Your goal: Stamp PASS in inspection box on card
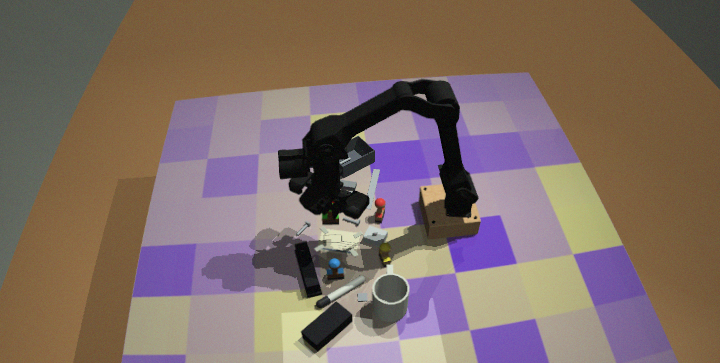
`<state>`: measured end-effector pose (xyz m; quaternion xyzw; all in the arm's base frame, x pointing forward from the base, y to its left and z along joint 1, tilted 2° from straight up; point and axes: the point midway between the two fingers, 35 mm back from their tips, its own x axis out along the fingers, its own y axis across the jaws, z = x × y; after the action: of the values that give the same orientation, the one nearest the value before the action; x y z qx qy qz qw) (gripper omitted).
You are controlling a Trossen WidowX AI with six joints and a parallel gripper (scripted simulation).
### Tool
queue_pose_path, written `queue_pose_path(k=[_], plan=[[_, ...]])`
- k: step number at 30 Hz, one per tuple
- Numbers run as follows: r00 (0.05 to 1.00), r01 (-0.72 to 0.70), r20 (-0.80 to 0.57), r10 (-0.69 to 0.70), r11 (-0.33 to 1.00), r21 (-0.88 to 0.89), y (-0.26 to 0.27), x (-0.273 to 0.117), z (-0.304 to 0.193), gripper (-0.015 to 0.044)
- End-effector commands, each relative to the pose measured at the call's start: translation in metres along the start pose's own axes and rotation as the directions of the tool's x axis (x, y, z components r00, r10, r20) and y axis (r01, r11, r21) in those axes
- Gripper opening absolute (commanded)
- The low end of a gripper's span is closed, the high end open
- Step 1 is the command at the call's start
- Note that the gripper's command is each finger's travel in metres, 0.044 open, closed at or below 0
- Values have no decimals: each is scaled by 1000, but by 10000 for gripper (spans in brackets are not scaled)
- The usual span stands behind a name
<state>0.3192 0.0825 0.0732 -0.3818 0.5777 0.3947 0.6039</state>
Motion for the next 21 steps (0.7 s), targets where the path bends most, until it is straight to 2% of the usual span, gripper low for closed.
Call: queue_pose_path(k=[1, 21], plan=[[1000, -5, 1, 5, 1000, -6, 0, 4, 1, 0], [1000, -6, 3, 6, 1000, -6, 0, 18, 1, 0]])
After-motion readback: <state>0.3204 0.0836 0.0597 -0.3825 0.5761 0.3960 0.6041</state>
